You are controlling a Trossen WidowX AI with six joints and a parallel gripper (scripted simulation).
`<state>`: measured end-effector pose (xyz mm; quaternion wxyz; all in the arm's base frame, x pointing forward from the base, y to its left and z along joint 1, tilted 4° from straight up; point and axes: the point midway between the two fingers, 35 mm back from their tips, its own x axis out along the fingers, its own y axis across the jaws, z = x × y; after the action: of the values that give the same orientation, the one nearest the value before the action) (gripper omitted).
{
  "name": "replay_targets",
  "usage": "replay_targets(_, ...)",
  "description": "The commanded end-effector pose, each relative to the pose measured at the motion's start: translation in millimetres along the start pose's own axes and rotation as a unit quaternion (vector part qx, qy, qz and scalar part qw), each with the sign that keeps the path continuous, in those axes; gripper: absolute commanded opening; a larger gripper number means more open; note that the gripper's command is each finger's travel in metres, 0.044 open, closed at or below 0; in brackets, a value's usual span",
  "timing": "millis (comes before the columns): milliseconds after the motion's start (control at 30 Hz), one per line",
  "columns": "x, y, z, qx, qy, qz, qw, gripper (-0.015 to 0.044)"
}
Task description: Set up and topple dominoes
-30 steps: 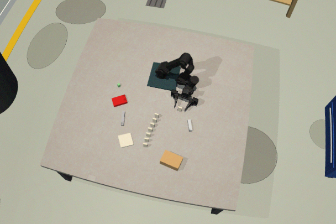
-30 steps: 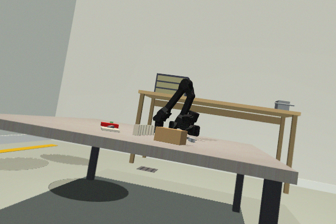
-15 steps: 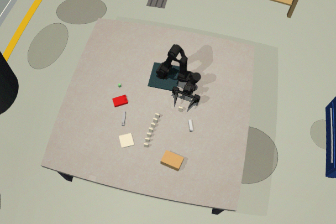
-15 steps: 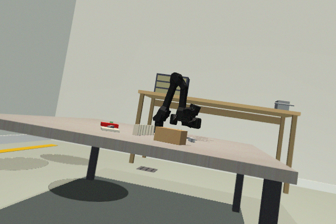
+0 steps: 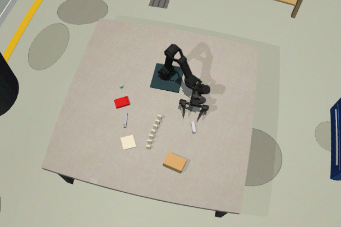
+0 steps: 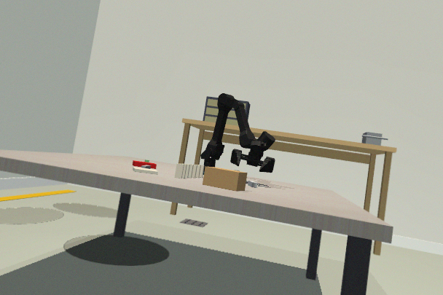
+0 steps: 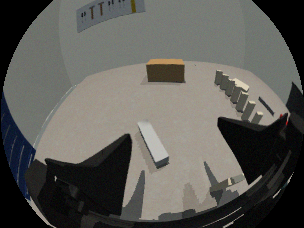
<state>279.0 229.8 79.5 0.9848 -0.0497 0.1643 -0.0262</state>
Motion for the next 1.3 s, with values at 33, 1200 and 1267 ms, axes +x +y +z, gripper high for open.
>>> replay_targets(33,23,4,9,0.000,0.201,0.035,0.979,0.0440)
replay_targets(1200,-34,-60,8,0.098,0.554,-0.017,0.827,0.0440)
replay_targets(1267,-29,-59,-6,0.098,0.554,-0.017,0.827,0.0440)
